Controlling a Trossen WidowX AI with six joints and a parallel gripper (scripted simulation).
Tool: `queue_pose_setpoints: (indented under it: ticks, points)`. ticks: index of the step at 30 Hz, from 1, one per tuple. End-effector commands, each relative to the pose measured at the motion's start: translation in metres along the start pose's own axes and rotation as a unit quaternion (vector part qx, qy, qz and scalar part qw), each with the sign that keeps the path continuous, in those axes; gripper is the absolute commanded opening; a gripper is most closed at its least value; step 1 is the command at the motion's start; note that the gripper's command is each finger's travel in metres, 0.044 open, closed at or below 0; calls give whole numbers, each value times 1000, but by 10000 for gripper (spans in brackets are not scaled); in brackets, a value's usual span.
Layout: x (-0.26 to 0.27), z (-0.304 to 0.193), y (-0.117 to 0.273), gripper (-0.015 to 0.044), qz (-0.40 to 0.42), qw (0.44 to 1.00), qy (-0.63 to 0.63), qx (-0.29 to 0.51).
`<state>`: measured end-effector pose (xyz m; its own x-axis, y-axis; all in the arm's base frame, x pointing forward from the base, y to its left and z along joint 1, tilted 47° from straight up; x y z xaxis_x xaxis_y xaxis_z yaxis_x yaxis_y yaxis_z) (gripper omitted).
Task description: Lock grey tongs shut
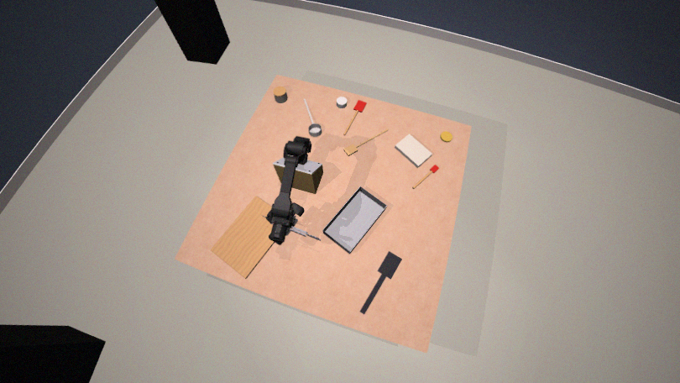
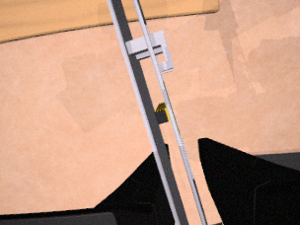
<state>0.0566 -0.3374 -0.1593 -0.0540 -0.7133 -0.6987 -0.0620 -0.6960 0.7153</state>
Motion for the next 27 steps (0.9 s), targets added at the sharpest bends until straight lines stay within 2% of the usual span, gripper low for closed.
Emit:
queue_pose_setpoints:
  ticks: [1,14,27]
  points:
    - [0,7,6,-150,7,998,67,-1]
    - [2,26,8,-150,10,962,273,-4]
    - [2,46,10,-150,10,884,467,-7]
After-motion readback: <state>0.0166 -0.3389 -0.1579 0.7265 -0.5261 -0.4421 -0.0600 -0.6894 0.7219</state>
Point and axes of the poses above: the point midway between the two fingers, 35 mm back from their tips, its own y axis back along the fingers, its own x axis across the jaws, z = x × y, the point moved 7 cm from there along y, back along the fingers, and after that the axes turned 15 degrees about y, right-handed, at the moved point
